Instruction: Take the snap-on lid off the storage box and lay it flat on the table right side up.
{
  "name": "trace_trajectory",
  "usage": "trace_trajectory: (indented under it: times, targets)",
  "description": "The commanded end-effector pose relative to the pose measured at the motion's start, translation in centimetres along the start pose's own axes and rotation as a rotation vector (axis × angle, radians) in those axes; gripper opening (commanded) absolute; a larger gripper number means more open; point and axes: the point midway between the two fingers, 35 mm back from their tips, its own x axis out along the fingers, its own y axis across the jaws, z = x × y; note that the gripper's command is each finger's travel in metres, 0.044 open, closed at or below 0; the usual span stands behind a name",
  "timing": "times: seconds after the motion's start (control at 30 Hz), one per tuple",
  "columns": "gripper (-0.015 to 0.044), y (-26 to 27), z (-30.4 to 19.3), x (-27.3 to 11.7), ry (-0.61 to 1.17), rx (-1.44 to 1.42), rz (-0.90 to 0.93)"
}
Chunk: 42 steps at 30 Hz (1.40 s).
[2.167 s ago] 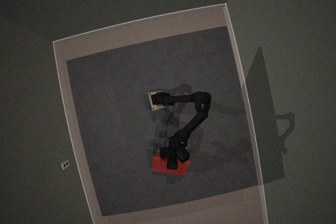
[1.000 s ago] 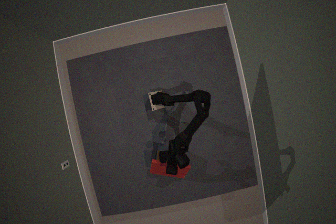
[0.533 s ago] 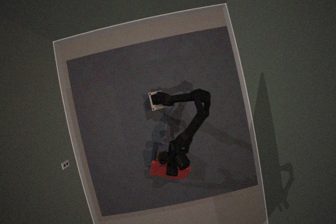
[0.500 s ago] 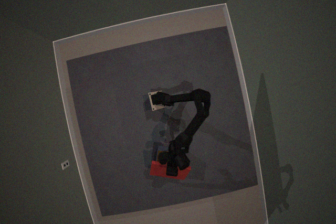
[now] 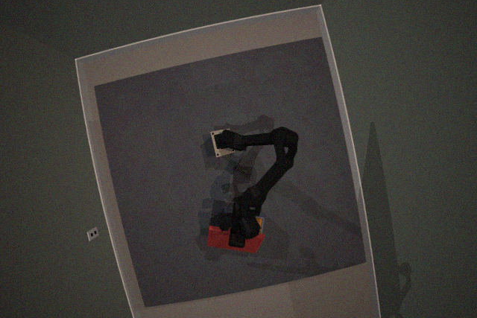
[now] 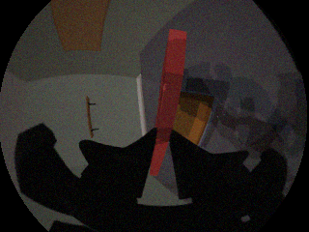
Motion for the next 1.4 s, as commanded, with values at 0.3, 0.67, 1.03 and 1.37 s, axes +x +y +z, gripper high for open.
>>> trace_trajectory:
  times: [0.3,0.67,1.03,1.37]
  targets:
    - [0.0,0.1,2.7,-0.3,-0.002,-0.002,0.01]
    - [0.0,0.0,4.9,-0.5,-0.003,-0.002,0.01]
    - [0.0,-0.2,7.1,-0.7,-0.004,-0.003,0.01]
    - [0.0,-0.3,9.1,-0.9,-0.005,-0.004,0.01]
